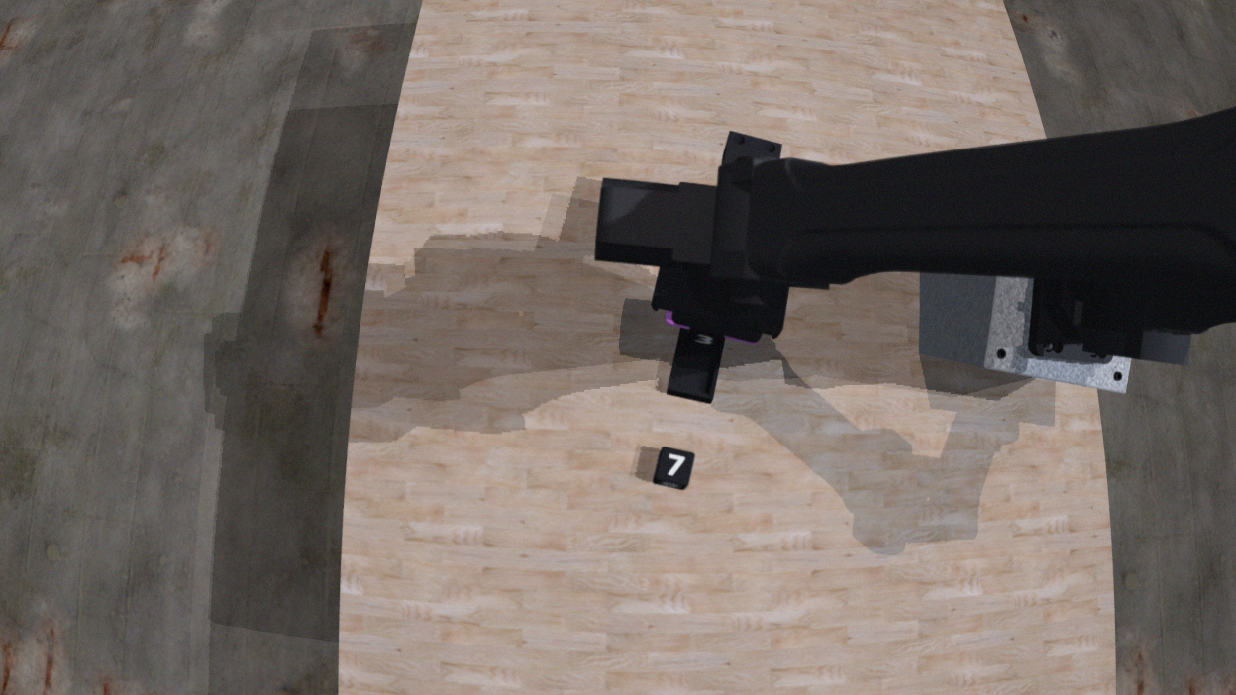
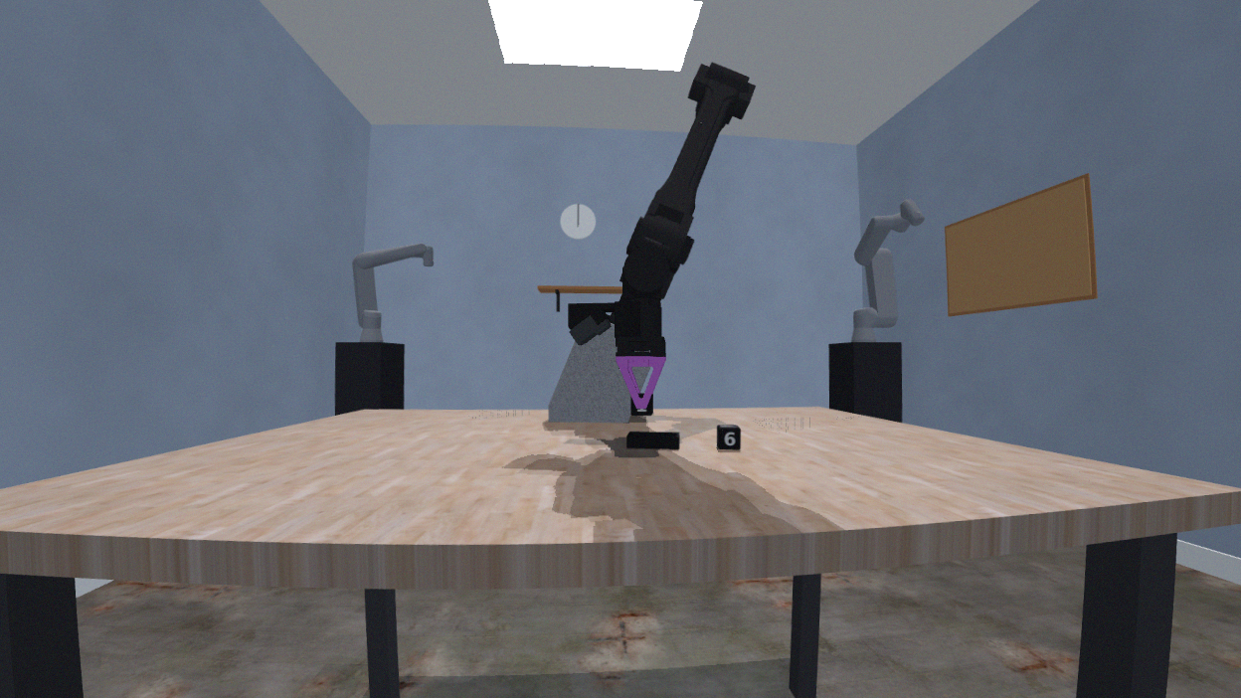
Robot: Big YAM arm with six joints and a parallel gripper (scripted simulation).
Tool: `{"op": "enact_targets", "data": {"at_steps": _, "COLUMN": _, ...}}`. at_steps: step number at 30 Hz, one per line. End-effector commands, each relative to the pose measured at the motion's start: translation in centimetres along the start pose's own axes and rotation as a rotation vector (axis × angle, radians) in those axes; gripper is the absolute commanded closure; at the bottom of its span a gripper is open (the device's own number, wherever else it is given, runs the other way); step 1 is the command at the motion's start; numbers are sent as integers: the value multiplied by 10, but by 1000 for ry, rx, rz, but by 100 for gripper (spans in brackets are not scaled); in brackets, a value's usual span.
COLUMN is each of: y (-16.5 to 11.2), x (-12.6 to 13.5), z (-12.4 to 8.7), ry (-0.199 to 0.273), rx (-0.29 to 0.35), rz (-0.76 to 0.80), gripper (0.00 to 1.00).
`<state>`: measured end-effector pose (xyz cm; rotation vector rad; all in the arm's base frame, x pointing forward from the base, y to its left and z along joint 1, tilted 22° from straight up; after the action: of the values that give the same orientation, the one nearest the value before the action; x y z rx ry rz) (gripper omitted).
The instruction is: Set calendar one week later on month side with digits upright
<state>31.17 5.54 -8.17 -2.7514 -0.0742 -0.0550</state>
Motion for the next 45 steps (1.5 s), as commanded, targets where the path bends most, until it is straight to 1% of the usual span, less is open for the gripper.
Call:
{"op": "enact_targets", "data": {"at_steps": 1, "y": 4, "x": -3, "z": 1, "ry": 3, "rx": -5, "rz": -6, "gripper": 74}}
{"op": "enact_targets", "data": {"at_steps": 11, "y": 3, "x": -4, "z": 4, "ry": -3, "rx": -5, "rz": -11, "gripper": 74}}
{"op": "enact_targets", "data": {"at_steps": 14, "y": 2, "x": -4, "z": 3, "ry": -2, "rx": -5, "rz": -12, "gripper": 74}}
{"op": "enact_targets", "data": {"at_steps": 28, "y": -1, "x": -5, "z": 16, "ry": -8, "rx": -4, "rz": -1, "gripper": 74}}
{"op": "enact_targets", "data": {"at_steps": 31, "y": 3, "x": -4, "z": 16, "ry": -3, "rx": -5, "rz": 12, "gripper": 74}}
{"op": "enact_targets", "data": {"at_steps": 34, "y": -1, "x": -5, "z": 20, "ry": -8, "rx": -4, "rz": -1, "gripper": 74}}
{"op": "enact_targets", "data": {"at_steps": 45, "y": 0, "x": -6, "z": 28, "ry": -8, "rx": -4, "rz": 0, "gripper": 74}}
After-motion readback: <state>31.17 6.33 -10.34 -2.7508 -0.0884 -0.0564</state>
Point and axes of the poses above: the point where the finger pads meet when closed, its own z axis out along the fingers, its own x axis across the jaws, y = z × x, the point moved 2 cm from there along -z, back along the fingers, and after that the axes turned 11 degrees about -z, right-handed, at the moved point
